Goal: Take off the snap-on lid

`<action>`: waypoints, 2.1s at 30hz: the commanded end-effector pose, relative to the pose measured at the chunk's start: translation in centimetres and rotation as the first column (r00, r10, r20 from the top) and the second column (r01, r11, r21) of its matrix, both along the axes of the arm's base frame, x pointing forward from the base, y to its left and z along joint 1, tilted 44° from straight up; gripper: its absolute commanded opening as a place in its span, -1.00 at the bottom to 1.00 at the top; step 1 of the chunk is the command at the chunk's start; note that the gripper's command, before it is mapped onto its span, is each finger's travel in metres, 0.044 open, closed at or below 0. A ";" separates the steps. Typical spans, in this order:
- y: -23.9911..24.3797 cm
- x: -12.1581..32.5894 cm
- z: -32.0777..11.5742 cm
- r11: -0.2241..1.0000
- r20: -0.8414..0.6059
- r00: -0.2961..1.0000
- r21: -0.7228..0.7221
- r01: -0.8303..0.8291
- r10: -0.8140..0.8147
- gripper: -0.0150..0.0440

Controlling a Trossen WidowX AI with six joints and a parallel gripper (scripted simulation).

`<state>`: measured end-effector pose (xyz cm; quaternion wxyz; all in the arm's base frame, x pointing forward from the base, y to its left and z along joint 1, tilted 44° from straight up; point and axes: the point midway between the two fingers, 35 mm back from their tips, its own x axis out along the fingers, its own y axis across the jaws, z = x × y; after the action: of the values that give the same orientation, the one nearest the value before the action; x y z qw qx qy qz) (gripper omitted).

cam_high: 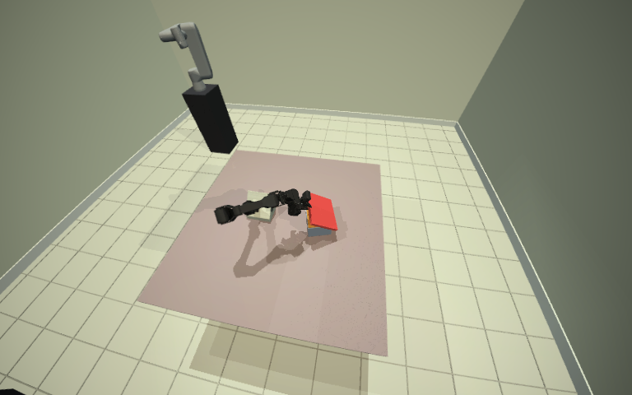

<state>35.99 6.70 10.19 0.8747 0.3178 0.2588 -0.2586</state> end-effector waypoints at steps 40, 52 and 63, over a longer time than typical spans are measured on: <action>4.5 1.7 3.8 1.000 0.006 1.000 0.007 -0.005 0.005 -0.49; 5.3 1.7 4.7 1.000 0.006 1.000 0.007 -0.005 0.005 -0.49; 6.3 0.7 2.8 1.000 0.005 1.000 0.008 -0.005 0.005 -0.49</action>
<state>36.81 12.28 13.08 0.8740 0.3169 0.2616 -0.2594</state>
